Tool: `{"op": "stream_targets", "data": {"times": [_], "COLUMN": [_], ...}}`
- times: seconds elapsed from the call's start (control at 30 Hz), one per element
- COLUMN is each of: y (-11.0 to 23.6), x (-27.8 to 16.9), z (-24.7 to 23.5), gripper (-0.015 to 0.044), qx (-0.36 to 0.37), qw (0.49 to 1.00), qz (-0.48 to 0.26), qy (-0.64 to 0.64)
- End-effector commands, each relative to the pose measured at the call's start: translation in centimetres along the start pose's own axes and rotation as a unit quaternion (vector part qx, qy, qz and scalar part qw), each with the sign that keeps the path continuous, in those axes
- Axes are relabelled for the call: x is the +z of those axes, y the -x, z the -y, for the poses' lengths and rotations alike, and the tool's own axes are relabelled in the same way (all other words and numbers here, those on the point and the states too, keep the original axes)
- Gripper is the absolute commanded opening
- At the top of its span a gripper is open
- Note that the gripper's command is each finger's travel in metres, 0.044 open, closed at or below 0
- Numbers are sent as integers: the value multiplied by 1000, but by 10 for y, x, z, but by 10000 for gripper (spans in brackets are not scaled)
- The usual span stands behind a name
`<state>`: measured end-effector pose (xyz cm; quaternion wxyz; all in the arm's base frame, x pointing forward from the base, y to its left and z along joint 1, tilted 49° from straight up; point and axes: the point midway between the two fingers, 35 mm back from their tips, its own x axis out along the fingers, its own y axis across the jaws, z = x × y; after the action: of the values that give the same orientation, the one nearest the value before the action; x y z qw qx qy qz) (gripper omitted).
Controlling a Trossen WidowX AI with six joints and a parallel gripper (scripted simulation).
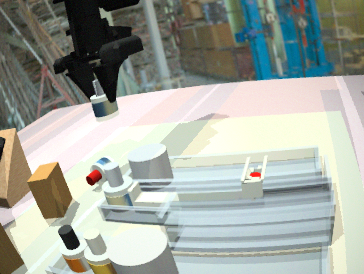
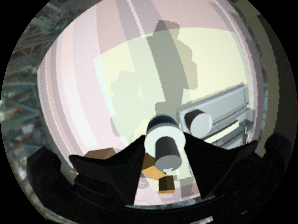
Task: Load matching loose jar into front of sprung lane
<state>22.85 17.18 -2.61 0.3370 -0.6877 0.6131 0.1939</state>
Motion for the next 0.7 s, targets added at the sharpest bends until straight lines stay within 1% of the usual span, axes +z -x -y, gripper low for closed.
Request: {"op": "stream_targets", "data": {"times": [0.0,0.17,0.33,0.5,0.67], "y": [-6,-13,-22,-31,-40], "x": [-18,-41,-64,-89,-114], "z": [15,30,42,52,59], "gripper": [0,0,0,0,0], "qx": [-1,-1,-2,-4,-8], "qw": [995,974,939,889,825], "qz": [2,3,2,-1,-6], "qy": [-103,-225,-344,-458,-565]}}
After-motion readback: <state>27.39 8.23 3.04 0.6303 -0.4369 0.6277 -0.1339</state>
